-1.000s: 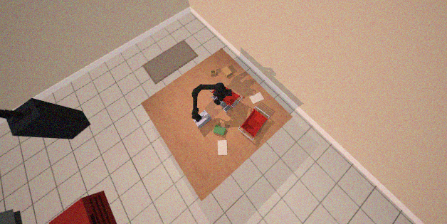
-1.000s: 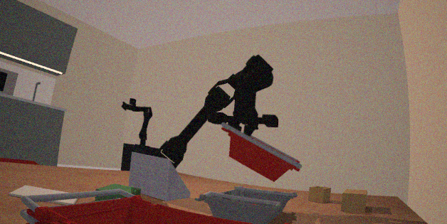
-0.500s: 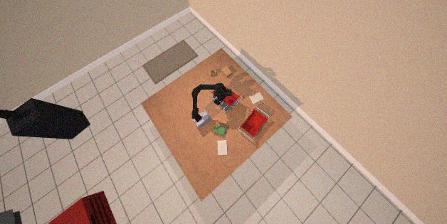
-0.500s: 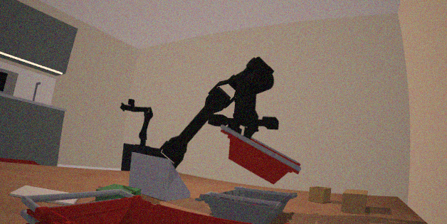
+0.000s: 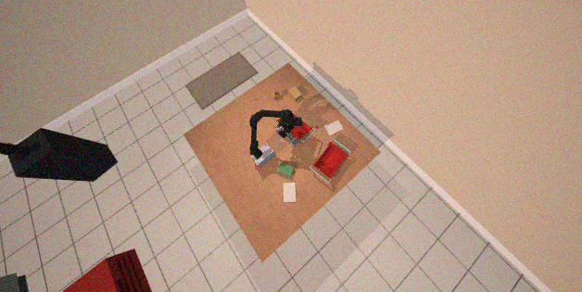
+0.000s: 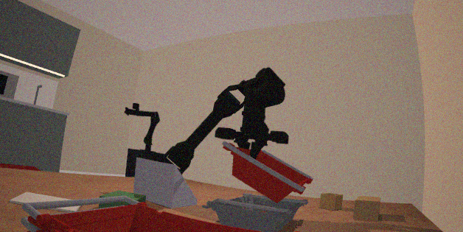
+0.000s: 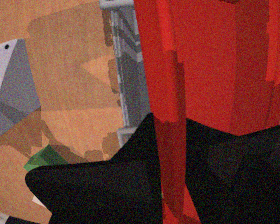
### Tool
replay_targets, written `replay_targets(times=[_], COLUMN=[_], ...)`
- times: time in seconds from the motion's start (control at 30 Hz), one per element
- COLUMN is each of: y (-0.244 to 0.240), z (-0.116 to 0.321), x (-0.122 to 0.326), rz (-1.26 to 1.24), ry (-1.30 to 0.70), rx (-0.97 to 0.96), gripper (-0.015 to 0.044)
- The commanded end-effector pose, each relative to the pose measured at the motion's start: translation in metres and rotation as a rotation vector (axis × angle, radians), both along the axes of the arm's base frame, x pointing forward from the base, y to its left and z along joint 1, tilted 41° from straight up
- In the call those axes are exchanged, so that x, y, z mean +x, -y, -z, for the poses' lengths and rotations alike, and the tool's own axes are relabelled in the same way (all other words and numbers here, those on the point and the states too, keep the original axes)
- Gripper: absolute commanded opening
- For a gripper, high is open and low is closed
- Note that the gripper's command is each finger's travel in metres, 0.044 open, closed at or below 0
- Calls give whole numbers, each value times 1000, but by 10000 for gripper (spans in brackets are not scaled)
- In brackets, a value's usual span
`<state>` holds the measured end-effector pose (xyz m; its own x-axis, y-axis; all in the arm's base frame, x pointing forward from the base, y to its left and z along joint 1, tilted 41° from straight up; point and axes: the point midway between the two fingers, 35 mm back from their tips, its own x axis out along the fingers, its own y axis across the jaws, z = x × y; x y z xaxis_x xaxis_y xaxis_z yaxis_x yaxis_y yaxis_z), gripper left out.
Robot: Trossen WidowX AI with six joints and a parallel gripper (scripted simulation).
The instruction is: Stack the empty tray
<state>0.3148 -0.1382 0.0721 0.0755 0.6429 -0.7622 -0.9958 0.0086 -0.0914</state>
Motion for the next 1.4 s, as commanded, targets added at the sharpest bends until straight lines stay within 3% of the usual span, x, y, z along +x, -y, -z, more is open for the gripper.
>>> replay_targets(times=[0.0,1.37], y=[-1,-28], z=[1,23], x=[2,-11], rz=[30,78], ry=[2,-55], rx=[-1,7], gripper=[0,0])
